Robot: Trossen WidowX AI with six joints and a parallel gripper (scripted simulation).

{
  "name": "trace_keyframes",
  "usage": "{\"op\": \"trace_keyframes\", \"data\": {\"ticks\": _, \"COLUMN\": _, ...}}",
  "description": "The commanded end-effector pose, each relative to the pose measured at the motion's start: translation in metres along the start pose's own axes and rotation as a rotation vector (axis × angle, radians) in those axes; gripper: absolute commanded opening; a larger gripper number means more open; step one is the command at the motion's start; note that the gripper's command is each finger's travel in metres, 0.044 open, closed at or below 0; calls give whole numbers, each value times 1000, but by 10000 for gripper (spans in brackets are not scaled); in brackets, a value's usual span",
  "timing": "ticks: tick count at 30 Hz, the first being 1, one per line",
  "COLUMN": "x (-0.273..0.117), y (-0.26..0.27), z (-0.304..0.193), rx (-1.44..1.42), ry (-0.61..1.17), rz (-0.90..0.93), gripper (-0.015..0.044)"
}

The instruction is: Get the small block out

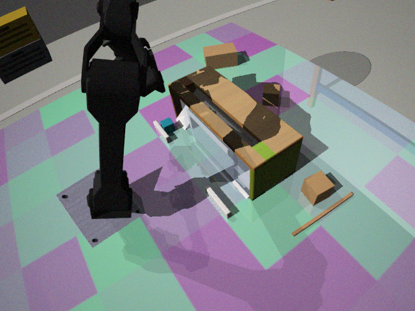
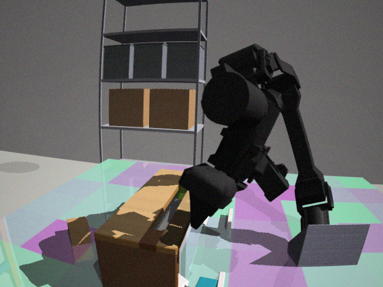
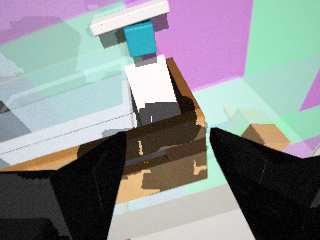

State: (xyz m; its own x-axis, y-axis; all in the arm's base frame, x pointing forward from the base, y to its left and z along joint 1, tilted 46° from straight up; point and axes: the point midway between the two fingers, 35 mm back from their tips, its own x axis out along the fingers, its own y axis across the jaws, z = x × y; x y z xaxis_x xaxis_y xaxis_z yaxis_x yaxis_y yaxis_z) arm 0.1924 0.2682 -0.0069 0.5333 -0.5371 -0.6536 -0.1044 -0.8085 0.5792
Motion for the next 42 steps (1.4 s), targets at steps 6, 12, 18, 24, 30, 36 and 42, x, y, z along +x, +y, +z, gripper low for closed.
{"op": "trace_keyframes", "data": {"ticks": 6, "x": -1, "y": -1, "z": 3, "rx": -268, "ry": 37, "rz": 22, "gripper": 285}}
{"op": "trace_keyframes", "data": {"ticks": 12, "x": 32, "y": -2, "z": 13, "rx": -268, "ry": 37, "rz": 20, "gripper": 285}}
{"op": "trace_keyframes", "data": {"ticks": 18, "x": 88, "y": 8, "z": 34, "rx": -268, "ry": 39, "rz": 23, "gripper": 285}}
{"op": "trace_keyframes", "data": {"ticks": 24, "x": 92, "y": 8, "z": 36, "rx": -268, "ry": 39, "rz": 23, "gripper": 285}}
{"op": "trace_keyframes", "data": {"ticks": 30, "x": 101, "y": 9, "z": 39, "rx": -268, "ry": 39, "rz": 23, "gripper": 285}}
{"op": "trace_keyframes", "data": {"ticks": 36, "x": 110, "y": 10, "z": 43, "rx": -268, "ry": 39, "rz": 23, "gripper": 285}}
{"op": "trace_keyframes", "data": {"ticks": 42, "x": 119, "y": 12, "z": 46, "rx": -268, "ry": 39, "rz": 23, "gripper": 285}}
